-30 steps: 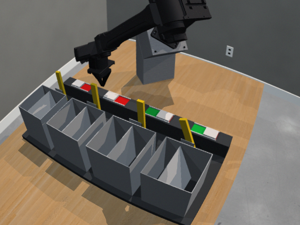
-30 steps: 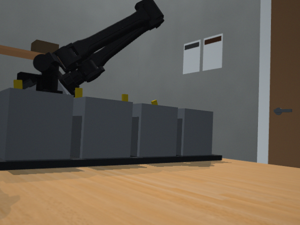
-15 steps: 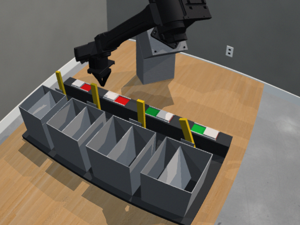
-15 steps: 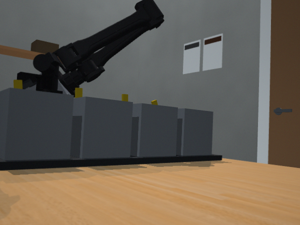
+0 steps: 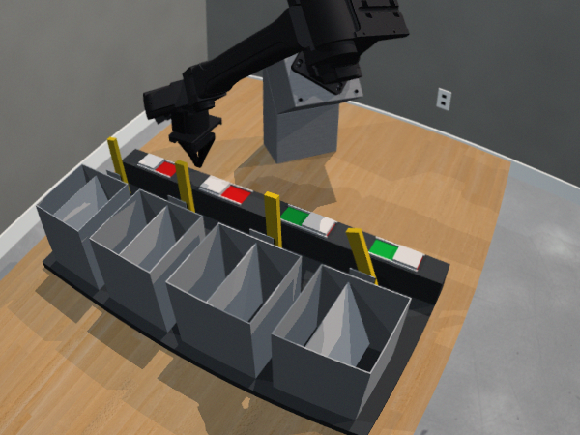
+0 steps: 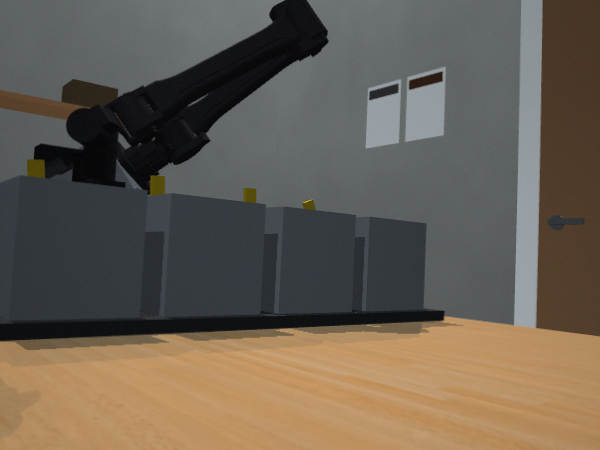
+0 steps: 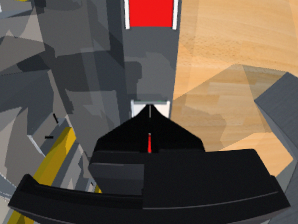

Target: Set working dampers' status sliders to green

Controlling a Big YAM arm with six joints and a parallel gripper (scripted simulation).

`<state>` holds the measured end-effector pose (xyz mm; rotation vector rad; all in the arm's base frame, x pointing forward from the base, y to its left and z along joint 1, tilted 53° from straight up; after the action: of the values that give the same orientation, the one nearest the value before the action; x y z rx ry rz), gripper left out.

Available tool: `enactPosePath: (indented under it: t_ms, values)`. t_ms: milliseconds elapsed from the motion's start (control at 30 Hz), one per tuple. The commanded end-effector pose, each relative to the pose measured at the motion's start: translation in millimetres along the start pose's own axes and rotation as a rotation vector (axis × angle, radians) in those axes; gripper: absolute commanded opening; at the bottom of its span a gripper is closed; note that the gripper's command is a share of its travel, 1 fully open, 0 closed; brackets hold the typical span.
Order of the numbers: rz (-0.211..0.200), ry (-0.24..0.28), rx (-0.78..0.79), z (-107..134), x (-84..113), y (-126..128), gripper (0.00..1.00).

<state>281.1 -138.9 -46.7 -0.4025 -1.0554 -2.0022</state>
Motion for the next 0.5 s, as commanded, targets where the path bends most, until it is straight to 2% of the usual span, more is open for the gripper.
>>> enactPosePath:
  t_ms: [0,467]
  values:
    - [0.01,0.011,-0.003,1.0,-7.1,-1.8,0.0]
    - [0.016,0.012,-0.01,3.1,-13.3,-5.5,0.0]
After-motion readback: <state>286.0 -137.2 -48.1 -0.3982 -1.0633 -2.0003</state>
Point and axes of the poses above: the point where the finger pads meet when closed, its own x axis back along the fingers, its own y axis across the jaws, z = x × y, the point moved 3 cm from there along x, back along the fingers, and after that the axes turned 2 degrees about x, right-handed, at the moved point
